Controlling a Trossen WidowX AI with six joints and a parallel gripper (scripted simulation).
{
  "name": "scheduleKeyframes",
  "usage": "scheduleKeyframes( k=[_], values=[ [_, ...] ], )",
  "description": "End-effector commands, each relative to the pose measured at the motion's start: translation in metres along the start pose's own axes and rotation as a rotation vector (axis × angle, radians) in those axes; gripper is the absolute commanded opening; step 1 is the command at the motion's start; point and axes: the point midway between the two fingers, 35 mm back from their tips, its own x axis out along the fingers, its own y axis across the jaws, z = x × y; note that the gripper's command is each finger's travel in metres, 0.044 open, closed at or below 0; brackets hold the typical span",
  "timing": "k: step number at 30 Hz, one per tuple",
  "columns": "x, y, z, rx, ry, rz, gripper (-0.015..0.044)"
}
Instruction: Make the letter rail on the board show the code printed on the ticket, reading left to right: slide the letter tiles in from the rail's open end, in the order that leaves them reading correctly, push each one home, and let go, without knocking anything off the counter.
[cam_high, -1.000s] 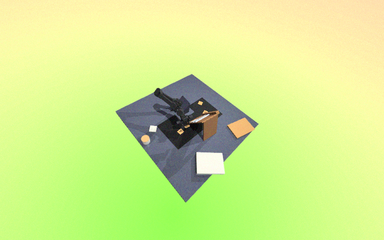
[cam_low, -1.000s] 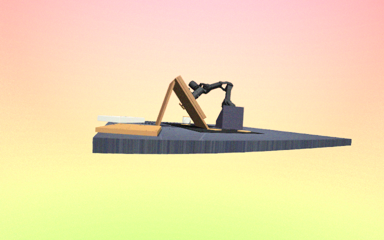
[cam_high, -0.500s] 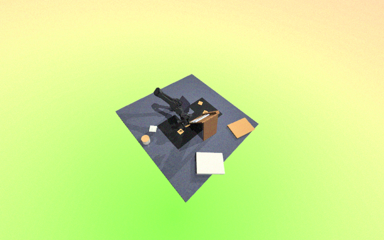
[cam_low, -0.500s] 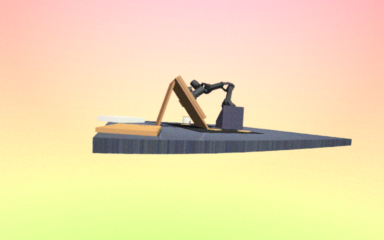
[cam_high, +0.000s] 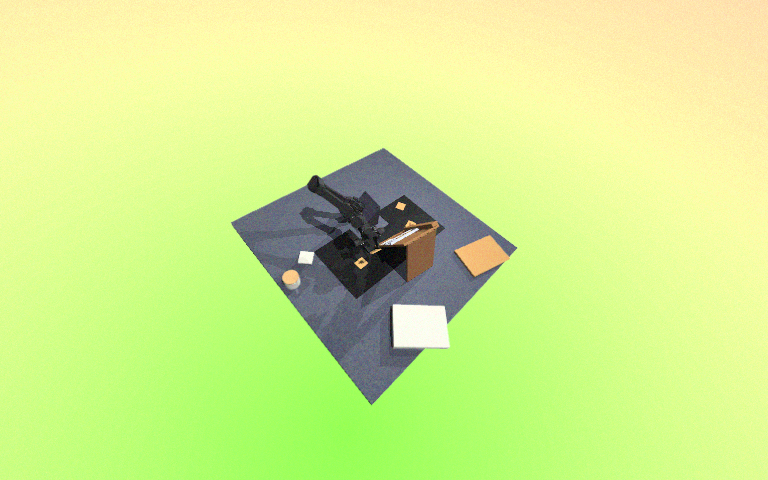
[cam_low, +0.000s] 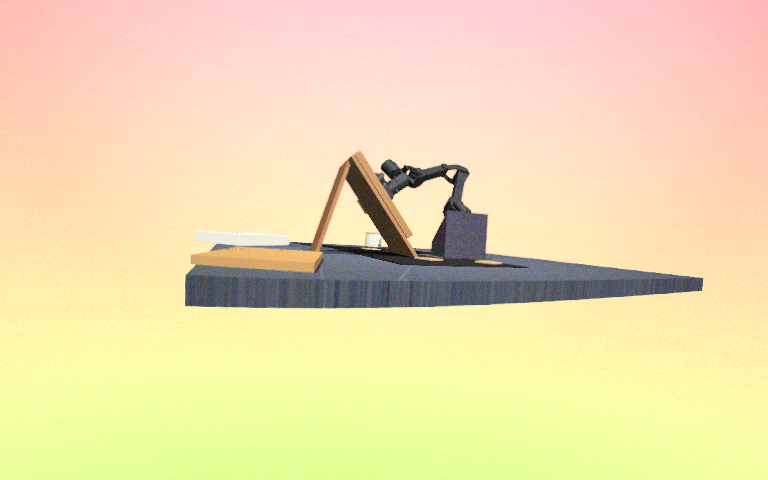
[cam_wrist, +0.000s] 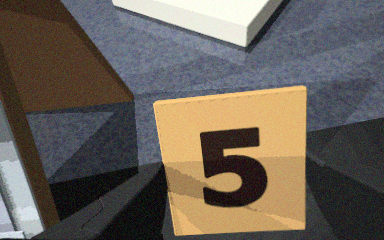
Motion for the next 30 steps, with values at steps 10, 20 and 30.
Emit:
scheduleKeyframes(
  k=[10,20,30],
  values=[
    [0.001,0.007,-0.001,-0.002,-0.001,0.001,0.0000],
    [0.001,0.012,-0.001,-0.002,-0.001,0.001,0.0000],
    [0.001,0.017,0.000,-0.002,-0.001,0.001,0.0000]
  ],
)
